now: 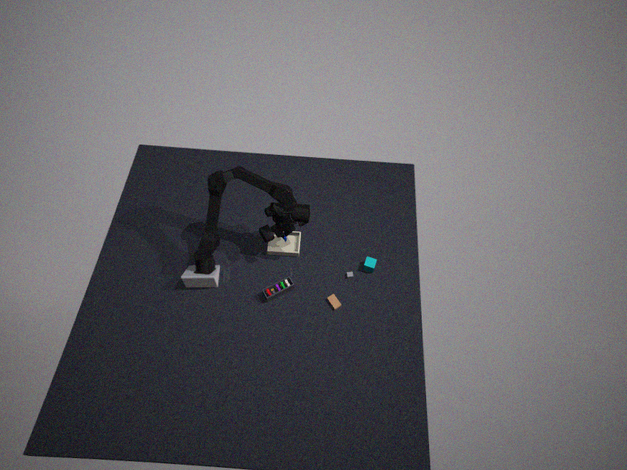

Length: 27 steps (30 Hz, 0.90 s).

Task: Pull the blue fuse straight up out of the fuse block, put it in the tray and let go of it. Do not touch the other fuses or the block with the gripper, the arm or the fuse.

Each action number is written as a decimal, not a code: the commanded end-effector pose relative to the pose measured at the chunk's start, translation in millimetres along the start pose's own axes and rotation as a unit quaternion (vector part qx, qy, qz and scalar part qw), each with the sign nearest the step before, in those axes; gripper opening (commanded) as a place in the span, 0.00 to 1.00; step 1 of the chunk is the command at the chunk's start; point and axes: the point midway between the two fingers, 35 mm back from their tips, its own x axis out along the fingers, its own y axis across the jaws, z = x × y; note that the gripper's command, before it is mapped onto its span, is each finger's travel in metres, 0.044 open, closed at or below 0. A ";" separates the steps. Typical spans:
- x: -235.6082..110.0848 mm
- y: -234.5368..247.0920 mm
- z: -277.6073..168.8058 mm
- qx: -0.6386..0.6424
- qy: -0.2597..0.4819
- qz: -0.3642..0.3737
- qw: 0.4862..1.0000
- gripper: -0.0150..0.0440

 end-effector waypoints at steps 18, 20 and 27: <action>12.5 0.3 0.7 0.000 -0.001 0.000 1.000 0.70; 12.5 0.3 0.7 0.000 -0.001 0.000 1.000 0.79; -24.2 1.2 0.4 0.003 -0.002 -0.001 1.000 0.81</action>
